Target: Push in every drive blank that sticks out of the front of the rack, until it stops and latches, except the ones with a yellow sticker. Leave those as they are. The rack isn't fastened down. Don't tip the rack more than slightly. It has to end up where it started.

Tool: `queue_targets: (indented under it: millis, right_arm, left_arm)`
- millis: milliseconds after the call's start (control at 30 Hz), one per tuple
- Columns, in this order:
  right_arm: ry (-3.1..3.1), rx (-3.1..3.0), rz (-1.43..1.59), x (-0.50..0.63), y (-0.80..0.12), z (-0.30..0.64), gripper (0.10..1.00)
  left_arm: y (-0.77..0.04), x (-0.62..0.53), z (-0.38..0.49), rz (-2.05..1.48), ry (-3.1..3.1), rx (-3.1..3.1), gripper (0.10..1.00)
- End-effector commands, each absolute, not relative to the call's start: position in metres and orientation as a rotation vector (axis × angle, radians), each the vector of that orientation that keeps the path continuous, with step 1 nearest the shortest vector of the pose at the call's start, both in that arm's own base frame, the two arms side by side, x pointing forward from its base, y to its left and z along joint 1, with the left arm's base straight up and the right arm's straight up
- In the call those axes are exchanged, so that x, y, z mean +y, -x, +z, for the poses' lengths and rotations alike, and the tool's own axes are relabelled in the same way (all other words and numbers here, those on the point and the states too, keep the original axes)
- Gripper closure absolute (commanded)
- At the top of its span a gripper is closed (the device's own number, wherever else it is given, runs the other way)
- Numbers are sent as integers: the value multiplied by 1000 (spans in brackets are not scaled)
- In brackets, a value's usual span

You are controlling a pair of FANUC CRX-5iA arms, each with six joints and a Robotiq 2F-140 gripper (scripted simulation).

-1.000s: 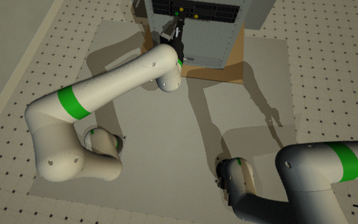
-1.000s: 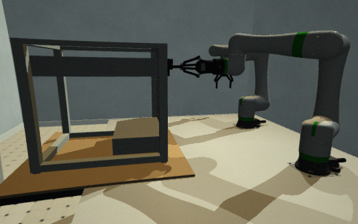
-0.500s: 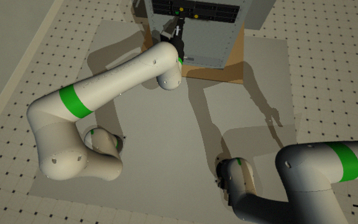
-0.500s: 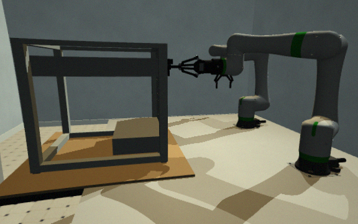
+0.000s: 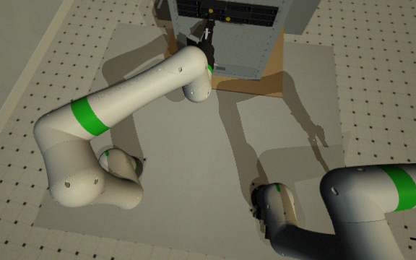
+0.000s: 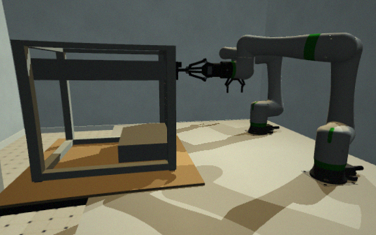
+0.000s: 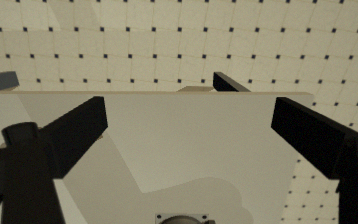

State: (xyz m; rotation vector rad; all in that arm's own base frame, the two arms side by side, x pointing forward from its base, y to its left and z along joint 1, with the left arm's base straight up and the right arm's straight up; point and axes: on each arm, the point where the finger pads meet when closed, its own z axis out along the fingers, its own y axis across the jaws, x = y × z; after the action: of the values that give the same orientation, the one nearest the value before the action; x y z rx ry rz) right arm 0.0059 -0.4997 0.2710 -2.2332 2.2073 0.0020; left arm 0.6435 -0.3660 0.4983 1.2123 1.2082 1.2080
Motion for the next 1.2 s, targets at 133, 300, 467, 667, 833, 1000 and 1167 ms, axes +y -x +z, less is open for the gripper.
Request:
queue_targets:
  millis: [133,300,467,667,833,1000,1167]
  right_arm:
    - [2234,2209,0,-500,-6,272,98]
    - [2234,2209,0,-500,-6,272,98]
    - [2234,2209,0,-500,-6,272,98]
    - [2234,2209,0,-500,-6,272,98]
    - [2234,2209,0,-500,-6,272,98]
    - [2234,2209,0,-500,-6,272,98]
    - [2234,2209,0,-500,-6,272,98]
  left_arm:
    - [-644,-366,500,1208,-1210,1208,999]
    - [-644,-366,500,1208,-1210,1208,999]
    - [-647,-366,500,1208,-1210,1208,999]
    - [-647,-366,500,1208,-1210,1208,999]
    - [-647,-366,500,1208,-1210,1208,999]
    - [-649,-366,500,1208,-1210,1208,999]
    - [-650,-366,500,1208,-1210,1208,999]
